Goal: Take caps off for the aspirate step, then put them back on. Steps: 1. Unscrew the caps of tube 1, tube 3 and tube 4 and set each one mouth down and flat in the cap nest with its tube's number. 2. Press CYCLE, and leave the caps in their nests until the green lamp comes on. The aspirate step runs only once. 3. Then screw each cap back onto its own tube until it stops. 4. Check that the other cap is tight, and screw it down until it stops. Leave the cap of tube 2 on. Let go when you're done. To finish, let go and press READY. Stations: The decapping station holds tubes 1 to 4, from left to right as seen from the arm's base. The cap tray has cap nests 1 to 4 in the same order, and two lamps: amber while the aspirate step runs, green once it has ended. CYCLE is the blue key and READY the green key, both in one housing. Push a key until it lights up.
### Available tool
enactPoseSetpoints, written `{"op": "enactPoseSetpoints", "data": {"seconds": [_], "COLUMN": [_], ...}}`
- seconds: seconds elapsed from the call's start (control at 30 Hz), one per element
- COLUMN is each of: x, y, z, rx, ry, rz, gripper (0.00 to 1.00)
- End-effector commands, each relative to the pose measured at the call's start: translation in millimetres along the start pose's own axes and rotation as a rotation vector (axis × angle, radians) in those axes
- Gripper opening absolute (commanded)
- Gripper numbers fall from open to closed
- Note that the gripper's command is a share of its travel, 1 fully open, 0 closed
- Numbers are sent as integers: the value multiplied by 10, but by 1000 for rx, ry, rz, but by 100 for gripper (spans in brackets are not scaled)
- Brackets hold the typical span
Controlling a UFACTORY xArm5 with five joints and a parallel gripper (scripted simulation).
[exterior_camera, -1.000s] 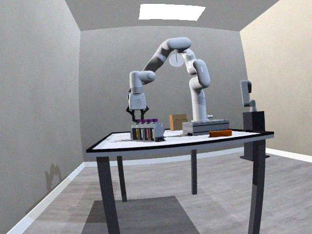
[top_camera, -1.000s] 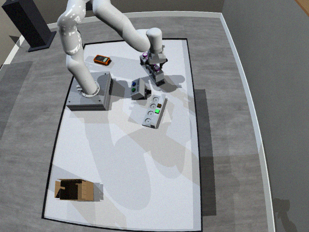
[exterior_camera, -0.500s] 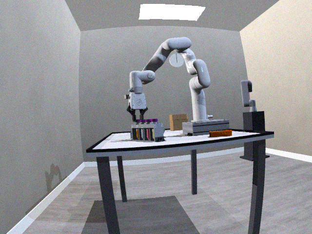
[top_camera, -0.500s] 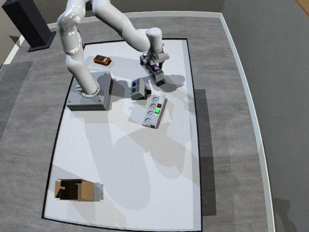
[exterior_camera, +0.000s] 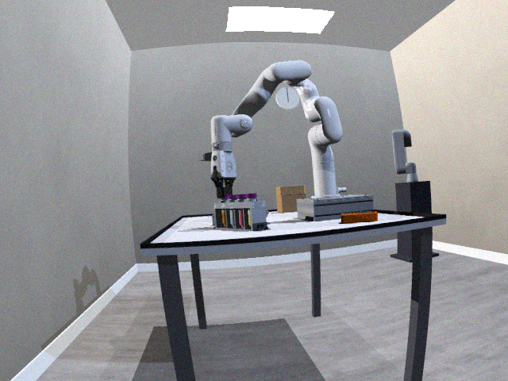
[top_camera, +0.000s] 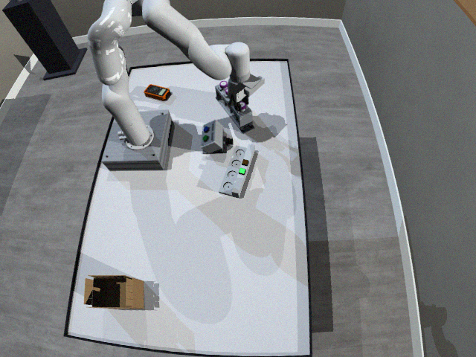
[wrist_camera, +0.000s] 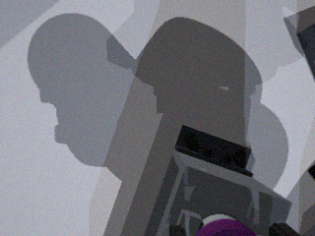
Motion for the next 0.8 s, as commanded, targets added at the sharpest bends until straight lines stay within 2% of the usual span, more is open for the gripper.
{"op": "enactPoseSetpoints", "data": {"seconds": [0.0,0.03,0.5,0.77], "x": [9,9,9,9], "y": [13,13,13,9], "z": [-9,-9,-9,-9], "rx": [5,5,5,5], "ry": [37,37,37,-229], "rz": [-2,-2,-2,-2], "gripper": [46,0,0,0]}}
Point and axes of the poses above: the point where the finger pads meet when closed, its own y axis back along the fingers, its own z axis across the jaws, x = y × z, the point moved 2 cm from there along y, back along the fingers, and after that the axes turned 1 degree about y, right-handed, at the moved point
